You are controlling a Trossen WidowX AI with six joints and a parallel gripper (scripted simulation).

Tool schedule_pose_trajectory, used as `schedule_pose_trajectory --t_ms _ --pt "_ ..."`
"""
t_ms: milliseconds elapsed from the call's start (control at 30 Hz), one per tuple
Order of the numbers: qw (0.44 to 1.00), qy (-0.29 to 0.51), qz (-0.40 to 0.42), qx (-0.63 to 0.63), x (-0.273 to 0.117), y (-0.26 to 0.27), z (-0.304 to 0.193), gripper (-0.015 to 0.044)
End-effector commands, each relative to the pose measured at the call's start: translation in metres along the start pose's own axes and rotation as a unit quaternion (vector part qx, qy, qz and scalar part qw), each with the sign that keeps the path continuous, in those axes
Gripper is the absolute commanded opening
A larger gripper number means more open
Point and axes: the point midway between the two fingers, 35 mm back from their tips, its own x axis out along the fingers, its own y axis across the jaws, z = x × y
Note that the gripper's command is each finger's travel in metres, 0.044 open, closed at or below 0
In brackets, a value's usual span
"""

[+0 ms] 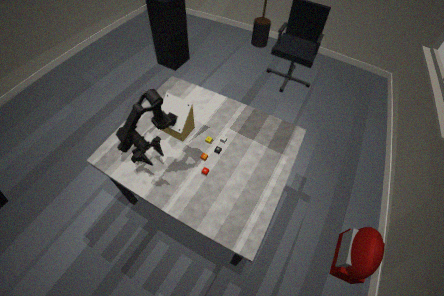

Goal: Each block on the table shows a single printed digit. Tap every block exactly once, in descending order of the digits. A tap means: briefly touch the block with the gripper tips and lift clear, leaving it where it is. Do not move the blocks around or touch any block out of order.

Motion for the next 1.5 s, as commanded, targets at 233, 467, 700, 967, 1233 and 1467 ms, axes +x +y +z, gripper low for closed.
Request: schedule_pose_trajectory --t_ms 233,467,700,967,1233,1467 --pt "0.977 0.073 -0.198 -0.039 0.029 -0.044 -0.008 0.04" --pt "0.899 0.141 -0.394 -0.131 0.047 -0.09 -0.016 0.04" --pt "0.77 0.19 -0.549 -0.264 0.059 -0.128 -0.02 0.04" --pt "0.573 0.213 -0.651 -0.45 0.078 -0.156 -0.026 0.04" --pt "0.347 0.197 -0.654 -0.642 0.108 -0.174 -0.051 0.04" --pt "0.15 0.151 -0.572 -0.792 0.135 -0.191 -0.101 0.04"
